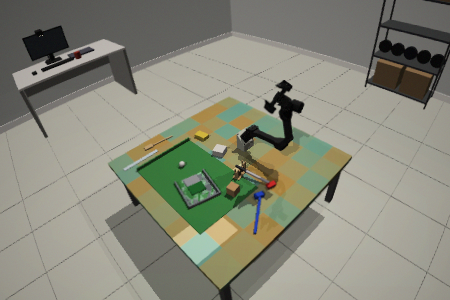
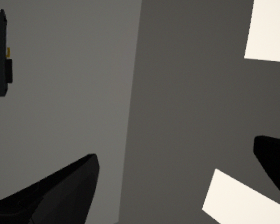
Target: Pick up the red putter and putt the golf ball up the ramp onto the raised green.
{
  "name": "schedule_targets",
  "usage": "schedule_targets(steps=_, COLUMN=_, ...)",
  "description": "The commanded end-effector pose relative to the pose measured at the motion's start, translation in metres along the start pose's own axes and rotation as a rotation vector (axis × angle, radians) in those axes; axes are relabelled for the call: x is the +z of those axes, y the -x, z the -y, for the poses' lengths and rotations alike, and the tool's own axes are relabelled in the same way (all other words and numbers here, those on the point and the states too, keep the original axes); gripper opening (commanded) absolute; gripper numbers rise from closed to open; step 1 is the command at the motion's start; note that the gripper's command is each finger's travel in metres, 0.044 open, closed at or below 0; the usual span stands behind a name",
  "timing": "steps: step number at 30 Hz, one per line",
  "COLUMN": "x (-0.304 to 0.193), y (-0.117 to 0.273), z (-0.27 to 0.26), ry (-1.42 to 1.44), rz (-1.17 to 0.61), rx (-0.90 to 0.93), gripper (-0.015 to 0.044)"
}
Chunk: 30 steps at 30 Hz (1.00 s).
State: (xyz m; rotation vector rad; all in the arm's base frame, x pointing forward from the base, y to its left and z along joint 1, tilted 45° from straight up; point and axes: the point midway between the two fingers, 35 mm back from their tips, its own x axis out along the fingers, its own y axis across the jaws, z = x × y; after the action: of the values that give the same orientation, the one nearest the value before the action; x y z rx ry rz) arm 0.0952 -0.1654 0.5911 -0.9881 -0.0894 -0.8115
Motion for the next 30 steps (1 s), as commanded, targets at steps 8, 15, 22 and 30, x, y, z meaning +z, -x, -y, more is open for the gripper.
schedule_targets(steps=8, x=-0.087, y=-0.043, z=-0.142, ry=-0.185, rz=0.025, rx=0.541, gripper=0.0440)
schedule_targets(steps=15, x=-0.091, y=-0.031, z=-0.265, ry=-0.265, rz=0.144, rx=0.945, gripper=0.0440)
schedule_targets(steps=22, x=-0.062, y=0.022, z=-0.375, ry=-0.339, rz=0.340, rx=1.355, gripper=0.0440)
schedule_targets(steps=30, x=-0.015, y=0.125, z=-0.453, ry=-0.440, rz=0.604, rx=1.790, gripper=0.0440)
